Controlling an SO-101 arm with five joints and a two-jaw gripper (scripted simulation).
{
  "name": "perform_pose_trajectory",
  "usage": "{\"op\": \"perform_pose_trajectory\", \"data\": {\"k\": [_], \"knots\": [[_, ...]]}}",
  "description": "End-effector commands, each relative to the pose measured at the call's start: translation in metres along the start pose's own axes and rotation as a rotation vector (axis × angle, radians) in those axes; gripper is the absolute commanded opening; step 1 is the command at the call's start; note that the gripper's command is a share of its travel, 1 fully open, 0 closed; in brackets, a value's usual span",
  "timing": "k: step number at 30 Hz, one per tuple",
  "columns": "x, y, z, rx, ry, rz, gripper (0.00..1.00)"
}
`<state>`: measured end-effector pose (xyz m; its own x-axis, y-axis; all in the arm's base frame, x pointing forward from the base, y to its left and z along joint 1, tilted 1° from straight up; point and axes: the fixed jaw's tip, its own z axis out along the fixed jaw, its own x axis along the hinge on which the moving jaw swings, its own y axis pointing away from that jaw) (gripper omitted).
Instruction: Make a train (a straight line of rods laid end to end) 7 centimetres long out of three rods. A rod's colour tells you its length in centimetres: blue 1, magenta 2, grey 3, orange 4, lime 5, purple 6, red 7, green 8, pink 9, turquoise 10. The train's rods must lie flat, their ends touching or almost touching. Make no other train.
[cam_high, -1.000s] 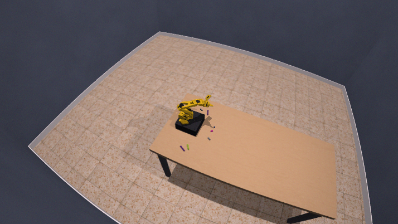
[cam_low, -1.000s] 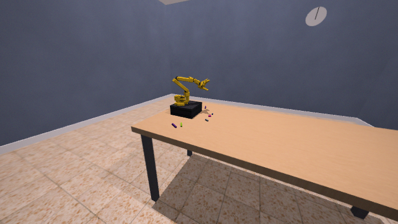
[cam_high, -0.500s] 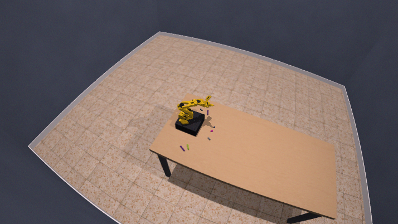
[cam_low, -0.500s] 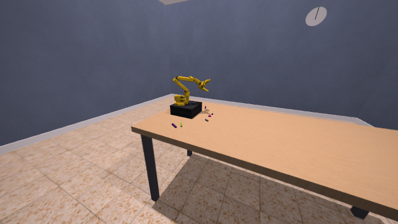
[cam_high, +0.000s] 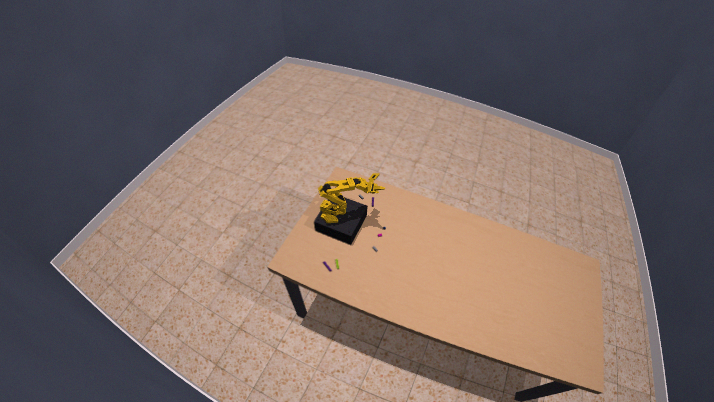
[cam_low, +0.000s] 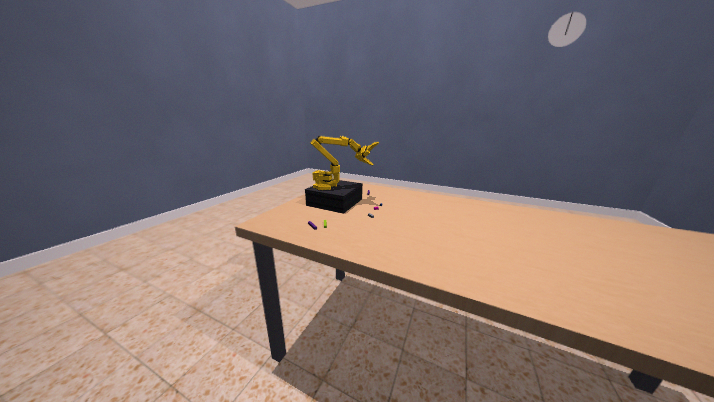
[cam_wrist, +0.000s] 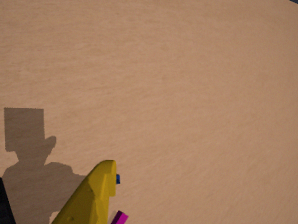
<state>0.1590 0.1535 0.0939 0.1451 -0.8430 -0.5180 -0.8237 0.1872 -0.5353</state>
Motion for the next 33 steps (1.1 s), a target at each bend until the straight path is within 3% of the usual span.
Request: {"op": "perform_pose_trajectory", "data": {"k": [1,12,15,29,33], "knots": [[0.003,-0.001,-0.001,-0.009,0.018,-0.022,1.00],[0.012,-0.002,-0.001,-0.047,0.078,-0.095,1.00],[0.010,0.000,-0.002,-0.040,0.064,-0.090,1.00],[0.020,-0.001,-0.004,-0.088,0.126,-0.169,1.00],[0.019,0.000,-0.004,-0.084,0.117,-0.170,1.00]]}}
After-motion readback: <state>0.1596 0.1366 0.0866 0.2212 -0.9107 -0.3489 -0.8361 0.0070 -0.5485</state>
